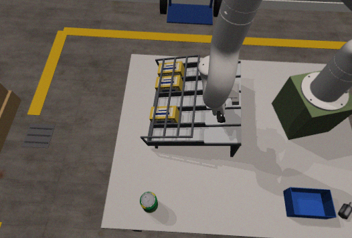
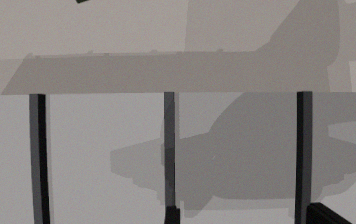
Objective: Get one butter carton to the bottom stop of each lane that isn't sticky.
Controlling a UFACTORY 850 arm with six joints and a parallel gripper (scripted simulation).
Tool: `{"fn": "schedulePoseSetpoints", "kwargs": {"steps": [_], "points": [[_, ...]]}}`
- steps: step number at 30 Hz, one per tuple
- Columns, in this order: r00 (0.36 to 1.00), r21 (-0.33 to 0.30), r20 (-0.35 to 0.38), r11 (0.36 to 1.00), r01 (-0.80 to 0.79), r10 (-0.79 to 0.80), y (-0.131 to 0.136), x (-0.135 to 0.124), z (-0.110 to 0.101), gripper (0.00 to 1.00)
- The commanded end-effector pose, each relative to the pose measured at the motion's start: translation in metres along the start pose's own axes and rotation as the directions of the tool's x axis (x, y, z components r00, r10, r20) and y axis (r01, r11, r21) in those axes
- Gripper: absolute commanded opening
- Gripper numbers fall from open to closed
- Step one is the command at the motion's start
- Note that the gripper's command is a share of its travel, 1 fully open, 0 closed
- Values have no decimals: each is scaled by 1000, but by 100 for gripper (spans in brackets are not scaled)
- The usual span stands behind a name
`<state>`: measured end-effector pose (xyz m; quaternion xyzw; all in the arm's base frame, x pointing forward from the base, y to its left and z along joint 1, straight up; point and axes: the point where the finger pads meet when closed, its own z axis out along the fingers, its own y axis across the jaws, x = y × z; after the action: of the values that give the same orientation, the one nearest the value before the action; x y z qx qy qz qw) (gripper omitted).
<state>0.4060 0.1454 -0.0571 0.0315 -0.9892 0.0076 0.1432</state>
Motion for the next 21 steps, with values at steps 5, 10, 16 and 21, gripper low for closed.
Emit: {"fn": "schedulePoseSetpoints", "kwargs": {"steps": [5, 10, 16, 21], "points": [[1000, 0, 1, 1000, 0, 0, 0, -1, -1, 83], [1000, 0, 1, 1000, 0, 0, 0, -1, -1, 83], [1000, 0, 1, 1000, 0, 0, 0, -1, -1, 83], [1000, 0, 1, 1000, 0, 0, 0, -1, -1, 84]]}}
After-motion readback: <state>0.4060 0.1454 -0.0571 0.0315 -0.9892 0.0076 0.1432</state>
